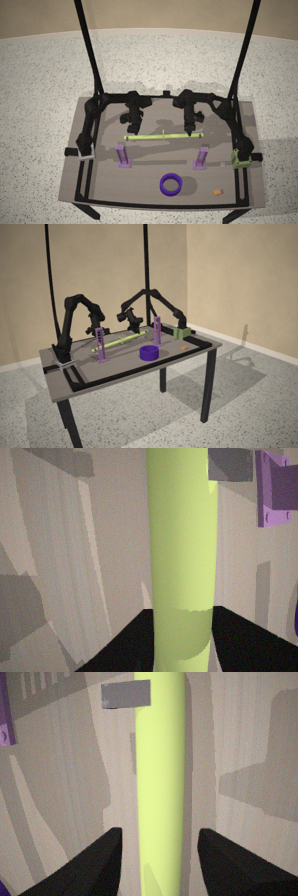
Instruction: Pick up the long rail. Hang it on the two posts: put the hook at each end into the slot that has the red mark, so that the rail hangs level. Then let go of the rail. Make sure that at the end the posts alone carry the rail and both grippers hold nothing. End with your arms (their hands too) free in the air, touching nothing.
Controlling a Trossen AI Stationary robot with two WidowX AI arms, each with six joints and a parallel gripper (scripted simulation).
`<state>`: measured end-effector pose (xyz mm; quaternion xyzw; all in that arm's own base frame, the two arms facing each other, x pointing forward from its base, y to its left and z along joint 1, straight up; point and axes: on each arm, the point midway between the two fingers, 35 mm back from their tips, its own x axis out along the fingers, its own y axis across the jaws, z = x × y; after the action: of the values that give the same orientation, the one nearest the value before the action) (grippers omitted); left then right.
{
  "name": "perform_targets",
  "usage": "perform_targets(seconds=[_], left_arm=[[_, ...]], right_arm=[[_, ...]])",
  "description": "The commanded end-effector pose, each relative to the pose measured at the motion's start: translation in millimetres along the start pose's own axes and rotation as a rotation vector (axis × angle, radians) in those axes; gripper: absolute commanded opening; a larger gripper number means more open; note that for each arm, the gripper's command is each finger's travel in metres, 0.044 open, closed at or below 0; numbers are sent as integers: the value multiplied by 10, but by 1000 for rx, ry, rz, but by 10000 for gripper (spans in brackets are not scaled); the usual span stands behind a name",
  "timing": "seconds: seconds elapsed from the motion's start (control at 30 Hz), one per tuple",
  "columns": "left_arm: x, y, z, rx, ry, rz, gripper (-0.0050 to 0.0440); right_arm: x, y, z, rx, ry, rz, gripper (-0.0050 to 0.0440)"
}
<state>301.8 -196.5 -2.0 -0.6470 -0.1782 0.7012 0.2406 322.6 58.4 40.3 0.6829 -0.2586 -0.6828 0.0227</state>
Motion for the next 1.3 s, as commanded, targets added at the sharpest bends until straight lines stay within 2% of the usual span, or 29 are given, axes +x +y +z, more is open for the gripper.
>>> perform_targets(seconds=[0.0, 0.4, 0.67, 1.27], left_arm=[[10, -27, -13, -13, 1, -7, 0], [-16, -20, 0, 17, 10, -18, 0], [-17, -20, 1, 17, 10, -18, 0], [-17, -20, 1, 17, 10, -18, 0]], right_arm=[[29, -84, -10, -1, 20, 87, 160], [61, -202, 10, -27, 54, 211, 160], [101, -195, 10, -28, 54, 213, 160], [350, -133, 16, -28, 54, 213, 160]])
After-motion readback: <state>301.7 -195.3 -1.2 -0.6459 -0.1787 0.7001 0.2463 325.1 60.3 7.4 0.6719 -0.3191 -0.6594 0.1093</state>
